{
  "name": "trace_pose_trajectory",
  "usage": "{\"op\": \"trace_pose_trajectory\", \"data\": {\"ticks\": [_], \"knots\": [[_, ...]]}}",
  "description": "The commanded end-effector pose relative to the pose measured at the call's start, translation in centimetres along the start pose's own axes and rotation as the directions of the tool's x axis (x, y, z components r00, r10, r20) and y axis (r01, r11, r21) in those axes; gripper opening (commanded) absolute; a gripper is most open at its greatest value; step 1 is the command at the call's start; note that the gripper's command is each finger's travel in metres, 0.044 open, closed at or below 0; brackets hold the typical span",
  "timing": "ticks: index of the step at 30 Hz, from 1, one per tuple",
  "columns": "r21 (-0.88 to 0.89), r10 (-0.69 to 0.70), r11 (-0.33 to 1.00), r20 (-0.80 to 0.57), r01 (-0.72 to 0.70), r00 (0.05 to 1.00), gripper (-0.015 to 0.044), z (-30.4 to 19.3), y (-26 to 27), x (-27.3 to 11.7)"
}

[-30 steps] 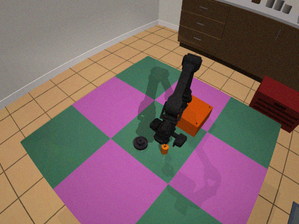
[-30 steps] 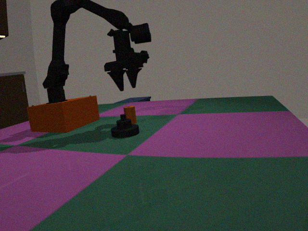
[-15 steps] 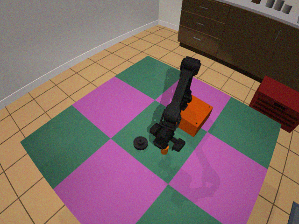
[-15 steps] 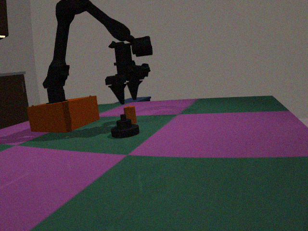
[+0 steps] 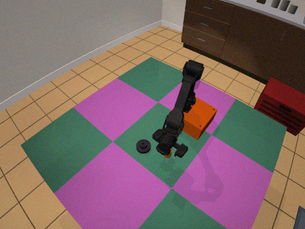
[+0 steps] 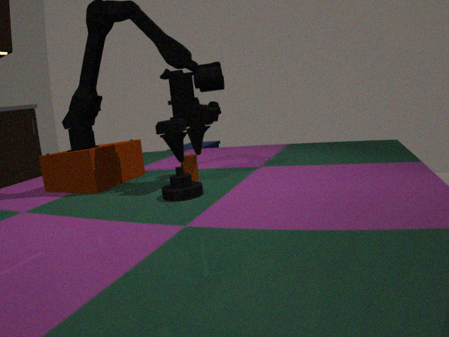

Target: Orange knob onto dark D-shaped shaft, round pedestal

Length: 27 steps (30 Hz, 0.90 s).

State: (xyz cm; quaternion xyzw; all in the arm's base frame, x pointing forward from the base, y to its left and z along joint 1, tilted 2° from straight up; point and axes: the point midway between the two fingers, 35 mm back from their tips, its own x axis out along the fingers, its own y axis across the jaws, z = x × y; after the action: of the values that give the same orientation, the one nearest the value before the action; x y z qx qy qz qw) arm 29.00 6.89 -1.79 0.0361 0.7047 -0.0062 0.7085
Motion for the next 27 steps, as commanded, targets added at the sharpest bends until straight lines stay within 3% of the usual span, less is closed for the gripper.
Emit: {"op": "trace_pose_trajectory", "data": {"ticks": [1,26,27], "knots": [[0.004,-0.007,1.000,-0.008,0.008,1.000,0.0440,-0.2,-0.1,0.8],[0.004,-0.008,1.000,-0.008,0.008,1.000,0.0440,-0.5,-0.2,4.5],[0.004,-0.008,1.000,-0.008,0.008,1.000,0.0414,-0.5,-0.2,4.5]]}}
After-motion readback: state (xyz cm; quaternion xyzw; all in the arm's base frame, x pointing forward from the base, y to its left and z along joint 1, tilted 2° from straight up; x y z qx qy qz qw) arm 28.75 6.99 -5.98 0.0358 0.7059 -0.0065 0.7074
